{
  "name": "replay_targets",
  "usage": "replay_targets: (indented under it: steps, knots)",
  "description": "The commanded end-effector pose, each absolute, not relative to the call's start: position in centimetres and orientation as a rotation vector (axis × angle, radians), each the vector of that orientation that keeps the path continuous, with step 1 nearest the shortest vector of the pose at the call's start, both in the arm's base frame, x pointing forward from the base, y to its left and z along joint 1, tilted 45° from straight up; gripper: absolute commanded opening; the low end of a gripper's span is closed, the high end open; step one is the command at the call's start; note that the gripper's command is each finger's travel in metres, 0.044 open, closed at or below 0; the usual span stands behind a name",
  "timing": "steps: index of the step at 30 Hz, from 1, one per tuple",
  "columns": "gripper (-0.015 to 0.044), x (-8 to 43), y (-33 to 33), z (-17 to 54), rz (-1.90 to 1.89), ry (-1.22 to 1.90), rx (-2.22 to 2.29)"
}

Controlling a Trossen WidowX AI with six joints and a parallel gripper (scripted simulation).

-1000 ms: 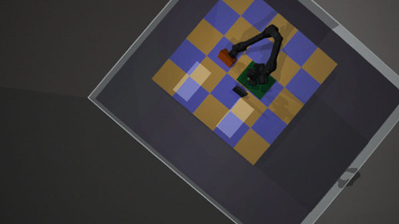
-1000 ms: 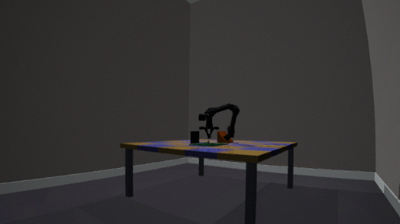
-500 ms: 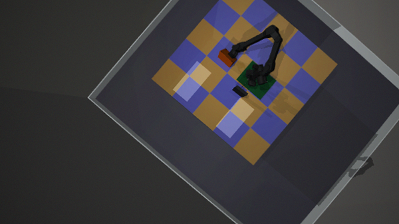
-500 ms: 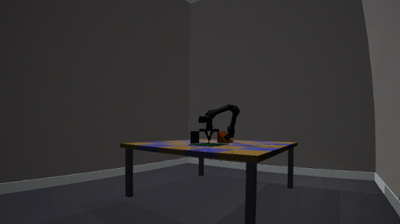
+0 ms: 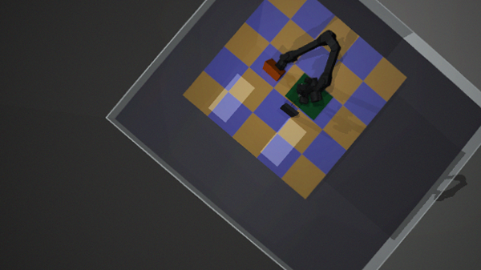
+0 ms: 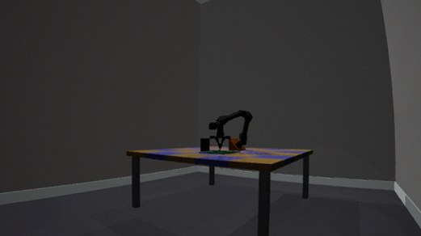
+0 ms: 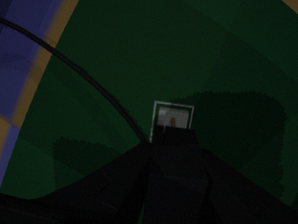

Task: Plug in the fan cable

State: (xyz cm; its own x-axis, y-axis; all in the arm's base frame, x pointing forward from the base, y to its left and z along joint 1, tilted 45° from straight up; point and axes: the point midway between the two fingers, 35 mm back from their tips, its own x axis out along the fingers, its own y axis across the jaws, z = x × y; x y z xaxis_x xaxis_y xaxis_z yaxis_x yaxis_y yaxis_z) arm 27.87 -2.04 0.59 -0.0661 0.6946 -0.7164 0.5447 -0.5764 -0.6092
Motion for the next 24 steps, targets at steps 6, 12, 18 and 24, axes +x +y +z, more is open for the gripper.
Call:
replay_targets:
  steps: [6,12,18,24]
  knots:
    - [0.0,27.96,-1.93,0.6,1.715,-1.368,-2.049]
    - [0.0,27.95,-1.84,0.52,1.715,-1.368,-2.049]
    - [0.0,27.92,-1.76,0.43,1.715,-1.368,-2.049]
    - [0.0,27.89,-1.67,0.34,1.715,-1.367,-2.048]
